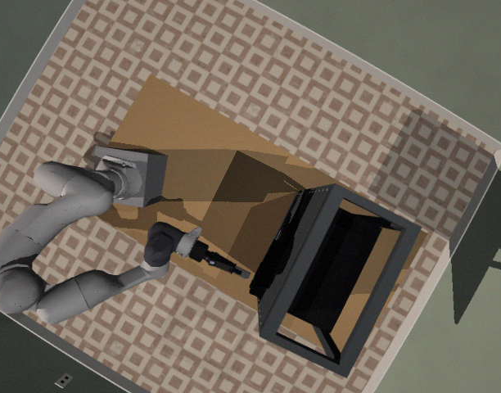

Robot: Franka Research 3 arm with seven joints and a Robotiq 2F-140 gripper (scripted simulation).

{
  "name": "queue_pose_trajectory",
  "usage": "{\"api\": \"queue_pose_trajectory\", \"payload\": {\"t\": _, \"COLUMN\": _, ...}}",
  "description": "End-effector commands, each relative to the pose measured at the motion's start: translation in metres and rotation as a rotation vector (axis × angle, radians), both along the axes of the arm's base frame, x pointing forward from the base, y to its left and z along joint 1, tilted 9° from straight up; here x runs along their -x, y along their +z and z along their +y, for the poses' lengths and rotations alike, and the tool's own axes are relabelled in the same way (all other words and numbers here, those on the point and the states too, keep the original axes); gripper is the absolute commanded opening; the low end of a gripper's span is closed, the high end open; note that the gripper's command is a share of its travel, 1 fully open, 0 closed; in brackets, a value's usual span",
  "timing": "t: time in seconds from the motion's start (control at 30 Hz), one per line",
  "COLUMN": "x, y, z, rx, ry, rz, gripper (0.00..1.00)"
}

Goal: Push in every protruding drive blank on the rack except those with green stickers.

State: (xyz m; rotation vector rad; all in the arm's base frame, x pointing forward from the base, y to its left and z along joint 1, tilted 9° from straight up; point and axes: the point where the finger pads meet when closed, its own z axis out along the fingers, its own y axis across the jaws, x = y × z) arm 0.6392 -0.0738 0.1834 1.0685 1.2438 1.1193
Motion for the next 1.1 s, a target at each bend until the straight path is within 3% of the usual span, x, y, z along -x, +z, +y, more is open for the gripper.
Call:
{"api": "queue_pose_trajectory", "payload": {"t": 0.0, "x": -0.001, "y": 0.001, "z": 0.000, "rx": -0.004, "ry": 0.002, "rz": -0.002, "gripper": 0.00}}
{"api": "queue_pose_trajectory", "payload": {"t": 0.3, "x": 0.003, "y": 0.004, "z": 0.016, "rx": -0.004, "ry": 0.002, "rz": -0.002, "gripper": 0.00}}
{"api": "queue_pose_trajectory", "payload": {"t": 1.07, "x": 0.025, "y": 0.020, "z": 0.120, "rx": -0.004, "ry": 0.002, "rz": -0.002, "gripper": 0.00}}
